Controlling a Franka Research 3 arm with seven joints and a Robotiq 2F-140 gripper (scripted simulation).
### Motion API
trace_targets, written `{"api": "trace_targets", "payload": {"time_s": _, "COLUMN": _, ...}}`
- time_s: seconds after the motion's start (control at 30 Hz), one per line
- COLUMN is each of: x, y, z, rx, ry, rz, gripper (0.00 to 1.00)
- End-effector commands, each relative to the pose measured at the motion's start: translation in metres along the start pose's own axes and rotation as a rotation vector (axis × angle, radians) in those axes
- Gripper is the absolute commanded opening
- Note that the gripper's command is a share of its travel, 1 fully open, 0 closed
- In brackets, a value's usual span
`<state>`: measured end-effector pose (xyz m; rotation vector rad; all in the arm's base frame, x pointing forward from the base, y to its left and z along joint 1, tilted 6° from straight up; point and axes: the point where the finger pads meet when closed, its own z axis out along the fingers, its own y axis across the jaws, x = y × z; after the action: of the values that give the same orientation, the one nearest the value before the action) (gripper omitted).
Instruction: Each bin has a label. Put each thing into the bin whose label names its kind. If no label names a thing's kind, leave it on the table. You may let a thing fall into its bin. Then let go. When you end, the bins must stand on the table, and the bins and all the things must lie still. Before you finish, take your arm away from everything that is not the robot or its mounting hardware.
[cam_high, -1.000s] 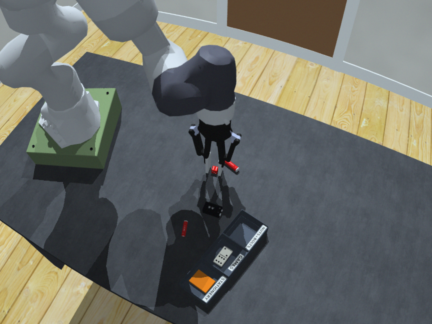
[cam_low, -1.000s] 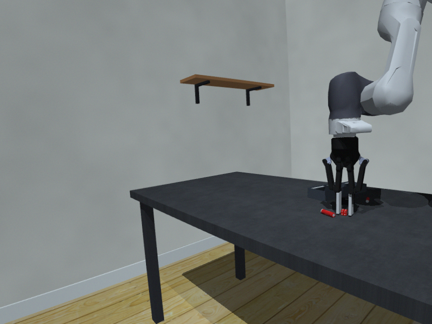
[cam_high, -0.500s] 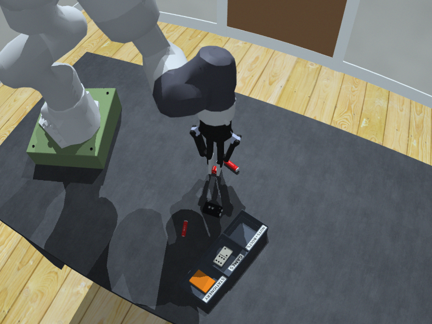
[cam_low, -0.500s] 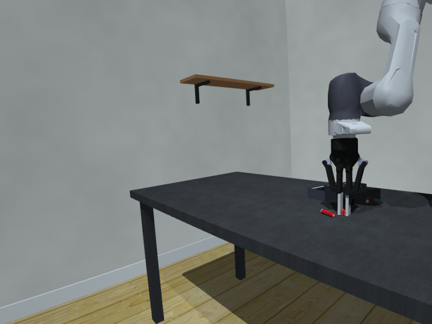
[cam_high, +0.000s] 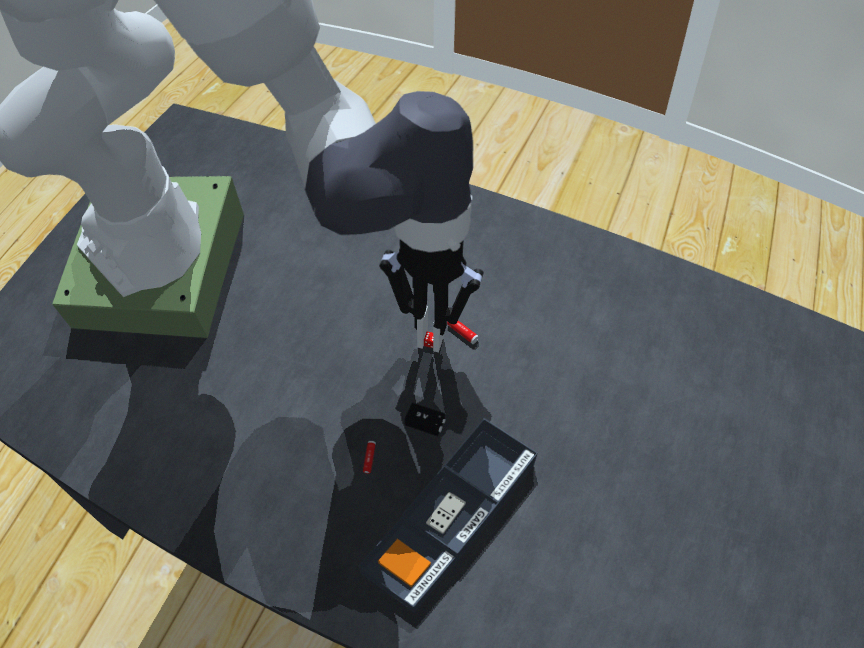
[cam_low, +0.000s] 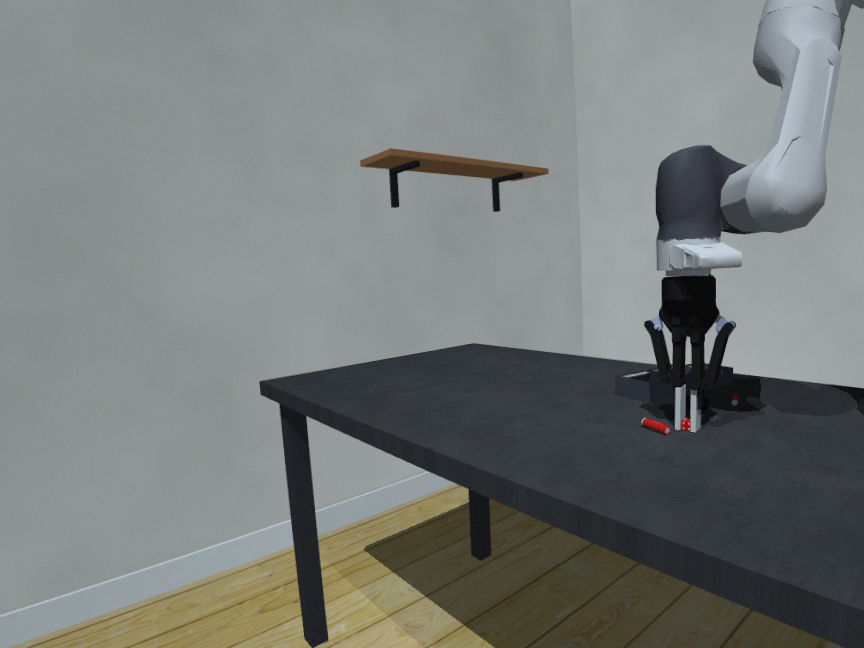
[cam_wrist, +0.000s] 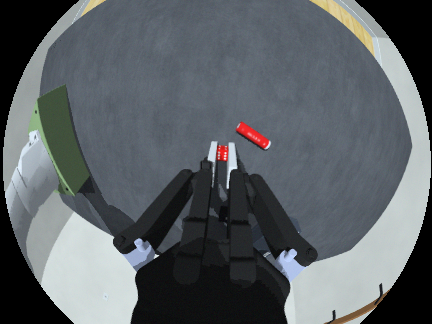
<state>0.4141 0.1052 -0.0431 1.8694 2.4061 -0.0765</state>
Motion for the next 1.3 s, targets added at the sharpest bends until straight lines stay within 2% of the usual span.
{"api": "trace_targets", "payload": {"time_s": 0.0, "x": 0.000, "y": 0.001, "z": 0.000, "rx": -0.004, "ry": 0.001, "rz": 0.002, "gripper": 0.07}}
{"api": "trace_targets", "payload": {"time_s": 0.47, "x": 0.000, "y": 0.001, "z": 0.000, "rx": -0.004, "ry": 0.001, "rz": 0.002, "gripper": 0.07}}
{"api": "trace_targets", "payload": {"time_s": 0.87, "x": 0.000, "y": 0.001, "z": -0.040, "rx": -0.004, "ry": 0.001, "rz": 0.002, "gripper": 0.07}}
{"api": "trace_targets", "payload": {"time_s": 0.93, "x": 0.000, "y": 0.001, "z": -0.040, "rx": -0.004, "ry": 0.001, "rz": 0.002, "gripper": 0.07}}
{"api": "trace_targets", "payload": {"time_s": 1.13, "x": 0.000, "y": 0.001, "z": -0.060, "rx": -0.004, "ry": 0.001, "rz": 0.002, "gripper": 0.07}}
{"api": "trace_targets", "payload": {"time_s": 1.27, "x": 0.000, "y": 0.001, "z": -0.060, "rx": -0.004, "ry": 0.001, "rz": 0.002, "gripper": 0.07}}
